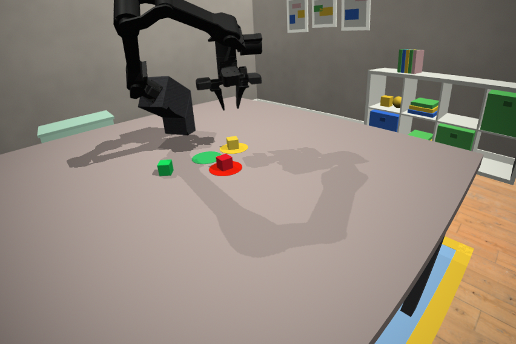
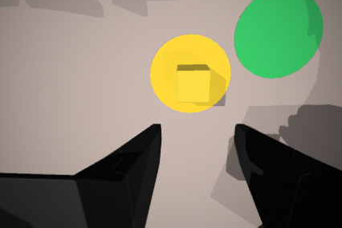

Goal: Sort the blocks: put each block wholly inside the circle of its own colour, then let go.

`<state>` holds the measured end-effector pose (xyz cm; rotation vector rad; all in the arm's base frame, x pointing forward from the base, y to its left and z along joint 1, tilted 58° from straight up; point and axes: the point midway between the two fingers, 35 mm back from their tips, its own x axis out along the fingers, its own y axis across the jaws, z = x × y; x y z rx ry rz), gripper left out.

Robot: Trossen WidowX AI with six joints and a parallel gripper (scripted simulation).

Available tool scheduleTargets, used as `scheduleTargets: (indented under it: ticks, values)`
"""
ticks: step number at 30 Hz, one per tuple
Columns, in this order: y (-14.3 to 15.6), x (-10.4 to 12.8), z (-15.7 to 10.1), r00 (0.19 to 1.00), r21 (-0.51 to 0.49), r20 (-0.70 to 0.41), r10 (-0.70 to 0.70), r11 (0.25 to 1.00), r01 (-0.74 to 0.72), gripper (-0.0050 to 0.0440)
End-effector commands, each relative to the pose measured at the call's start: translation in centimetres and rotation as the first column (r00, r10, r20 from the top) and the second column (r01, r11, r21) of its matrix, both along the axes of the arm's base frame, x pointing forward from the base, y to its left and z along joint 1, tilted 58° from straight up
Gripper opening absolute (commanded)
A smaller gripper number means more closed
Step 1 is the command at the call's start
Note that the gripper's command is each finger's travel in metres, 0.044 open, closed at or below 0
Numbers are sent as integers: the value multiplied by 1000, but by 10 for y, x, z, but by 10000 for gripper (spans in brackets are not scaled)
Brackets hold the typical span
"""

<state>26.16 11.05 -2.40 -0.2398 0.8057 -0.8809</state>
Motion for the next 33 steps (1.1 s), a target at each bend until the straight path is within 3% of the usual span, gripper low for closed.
scheduleTargets:
  ticks: [1, 3, 5, 9, 14, 22, 24, 25, 33]
  values:
    - [1, 1, 1, 1000, 3, 3, -1, 1000, 1, 195]
    - [1, 1, 1, 1000, 3, 3, -1, 1000, 1, 195]
    - [1, 1, 1, 1000, 3, 3, -1, 1000, 1, 243]
    - [-4, 1, 7, 1000, -12, -25, 15, 1000, -15, 265]
    - [-26, 6, 50, 975, -65, -190, 119, 989, -133, 265]
    - [-52, 3, 88, 894, -108, -387, 224, 952, -285, 265]
    - [-52, 3, 88, 894, -108, -387, 224, 952, -285, 265]
    - [-55, 2, 92, 857, -114, -450, 251, 936, -334, 265]
    - [-89, -10, 130, 726, -124, -616, 307, 872, -474, 265]
